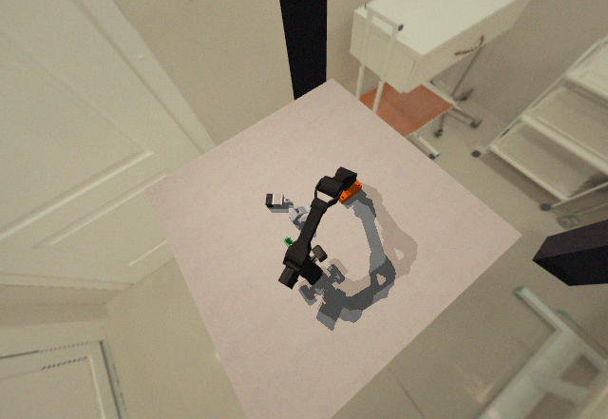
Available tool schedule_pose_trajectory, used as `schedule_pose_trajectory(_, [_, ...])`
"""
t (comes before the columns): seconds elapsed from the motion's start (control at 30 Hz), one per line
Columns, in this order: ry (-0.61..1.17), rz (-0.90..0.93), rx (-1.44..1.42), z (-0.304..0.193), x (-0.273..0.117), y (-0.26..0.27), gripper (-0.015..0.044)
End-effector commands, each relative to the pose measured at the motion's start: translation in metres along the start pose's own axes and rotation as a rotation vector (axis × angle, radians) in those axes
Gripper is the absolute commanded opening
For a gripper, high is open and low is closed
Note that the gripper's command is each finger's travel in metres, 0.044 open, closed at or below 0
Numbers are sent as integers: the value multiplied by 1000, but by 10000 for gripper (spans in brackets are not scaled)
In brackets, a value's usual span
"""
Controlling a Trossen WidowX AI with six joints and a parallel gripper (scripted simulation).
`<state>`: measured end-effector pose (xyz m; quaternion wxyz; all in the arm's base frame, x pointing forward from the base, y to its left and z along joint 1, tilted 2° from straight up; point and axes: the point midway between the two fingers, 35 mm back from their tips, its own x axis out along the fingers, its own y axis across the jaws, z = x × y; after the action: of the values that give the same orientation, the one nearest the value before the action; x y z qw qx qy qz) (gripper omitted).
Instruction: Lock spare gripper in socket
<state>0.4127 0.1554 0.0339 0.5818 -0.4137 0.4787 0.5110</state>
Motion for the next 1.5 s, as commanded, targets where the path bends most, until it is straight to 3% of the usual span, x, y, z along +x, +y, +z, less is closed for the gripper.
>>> schedule_pose_trajectory(0.0, [0, -1, -1, 0, 2, 0, 0])
schedule_pose_trajectory(0.2, [0, 0, -1, 0, 2, 0, 0])
schedule_pose_trajectory(0.47, [1, 2, 0, 0, 2, 0, 200])
schedule_pose_trajectory(1.47, [9, 19, 5, 9, -64, 6, 200])
